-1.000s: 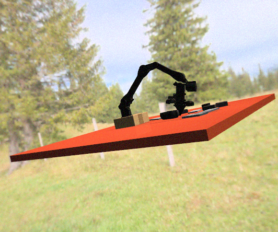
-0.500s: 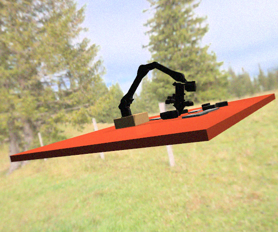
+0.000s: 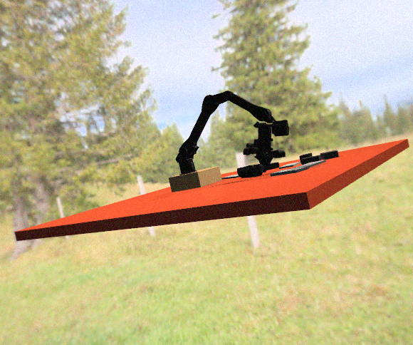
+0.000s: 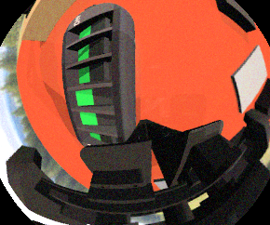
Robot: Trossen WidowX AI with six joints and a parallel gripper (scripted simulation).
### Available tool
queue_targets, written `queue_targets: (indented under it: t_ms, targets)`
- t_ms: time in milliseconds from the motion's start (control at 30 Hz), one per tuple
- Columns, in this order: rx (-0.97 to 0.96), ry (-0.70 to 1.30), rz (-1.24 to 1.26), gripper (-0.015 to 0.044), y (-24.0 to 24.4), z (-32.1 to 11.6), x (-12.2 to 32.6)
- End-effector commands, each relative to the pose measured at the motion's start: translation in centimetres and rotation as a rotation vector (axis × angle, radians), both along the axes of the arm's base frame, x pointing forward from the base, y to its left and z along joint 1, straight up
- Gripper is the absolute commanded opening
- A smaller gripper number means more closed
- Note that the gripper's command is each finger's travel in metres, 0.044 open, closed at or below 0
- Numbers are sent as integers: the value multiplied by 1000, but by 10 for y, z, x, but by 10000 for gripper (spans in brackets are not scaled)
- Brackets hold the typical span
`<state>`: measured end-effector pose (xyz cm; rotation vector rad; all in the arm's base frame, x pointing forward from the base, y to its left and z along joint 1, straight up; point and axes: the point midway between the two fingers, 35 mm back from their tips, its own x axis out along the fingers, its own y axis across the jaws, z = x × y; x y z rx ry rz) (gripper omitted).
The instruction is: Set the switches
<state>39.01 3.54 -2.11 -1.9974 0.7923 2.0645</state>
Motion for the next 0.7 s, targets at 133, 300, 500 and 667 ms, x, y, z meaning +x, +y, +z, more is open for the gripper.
queue_targets:
  t_ms: [133, 300, 500, 667]
  targets:
    - [-10, 14, -3, 0, -12, -2, -8]
    - [-10, 15, -3, 0, -16, -3, -10]
    - [-11, 15, -3, 0, -20, -3, -14]
    - [-11, 15, -3, 0, -24, -3, -17]
